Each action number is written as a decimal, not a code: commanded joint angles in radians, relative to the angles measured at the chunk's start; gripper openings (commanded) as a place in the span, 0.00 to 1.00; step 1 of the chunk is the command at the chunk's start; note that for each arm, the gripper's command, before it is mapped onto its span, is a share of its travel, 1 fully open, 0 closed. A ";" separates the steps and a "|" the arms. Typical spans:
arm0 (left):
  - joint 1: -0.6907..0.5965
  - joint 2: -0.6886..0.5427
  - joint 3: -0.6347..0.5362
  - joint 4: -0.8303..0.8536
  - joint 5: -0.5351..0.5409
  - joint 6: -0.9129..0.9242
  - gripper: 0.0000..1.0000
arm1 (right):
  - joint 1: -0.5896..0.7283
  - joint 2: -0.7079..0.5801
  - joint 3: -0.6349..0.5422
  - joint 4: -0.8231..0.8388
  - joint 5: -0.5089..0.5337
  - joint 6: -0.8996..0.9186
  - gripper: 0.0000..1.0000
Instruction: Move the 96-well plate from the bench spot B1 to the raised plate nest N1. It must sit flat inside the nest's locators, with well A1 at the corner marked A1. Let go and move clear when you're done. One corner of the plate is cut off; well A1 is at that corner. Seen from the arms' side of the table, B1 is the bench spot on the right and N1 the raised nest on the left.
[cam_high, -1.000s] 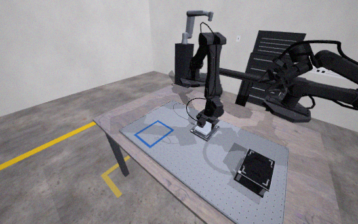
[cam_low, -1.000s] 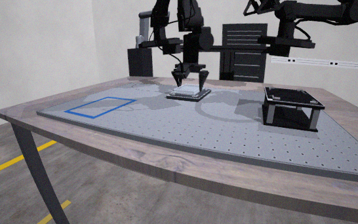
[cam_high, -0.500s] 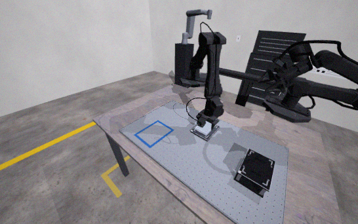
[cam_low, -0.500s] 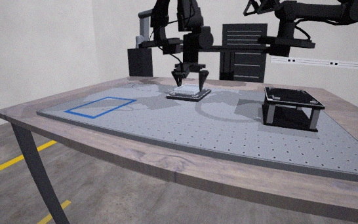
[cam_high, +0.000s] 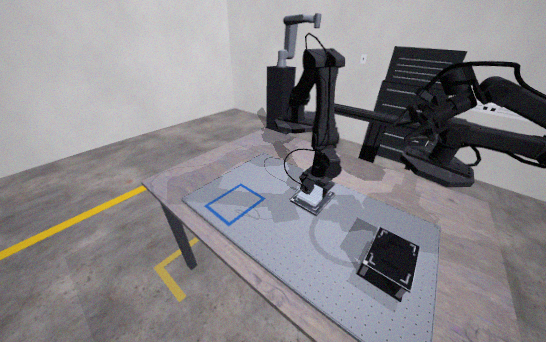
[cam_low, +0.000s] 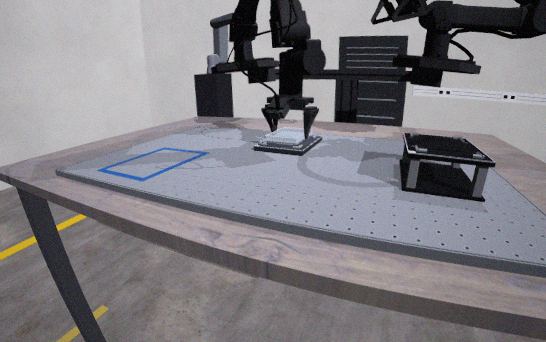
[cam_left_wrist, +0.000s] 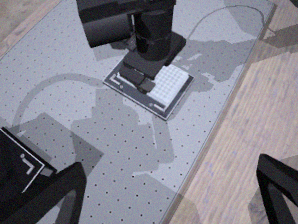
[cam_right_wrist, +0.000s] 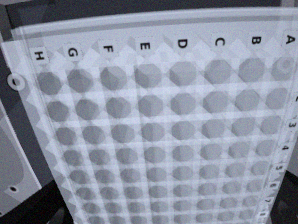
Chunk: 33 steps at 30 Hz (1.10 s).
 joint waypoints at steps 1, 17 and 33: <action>-0.010 -0.011 0.006 -0.013 -0.008 -0.007 1.00 | -0.009 -0.043 0.024 -0.028 -0.006 0.006 0.82; -0.010 -0.011 0.006 -0.013 -0.008 -0.007 1.00 | -0.003 -0.040 0.021 -0.019 -0.002 0.002 0.82; -0.010 -0.011 0.006 -0.013 -0.008 -0.007 1.00 | -0.009 0.027 0.042 0.036 0.011 -0.009 0.82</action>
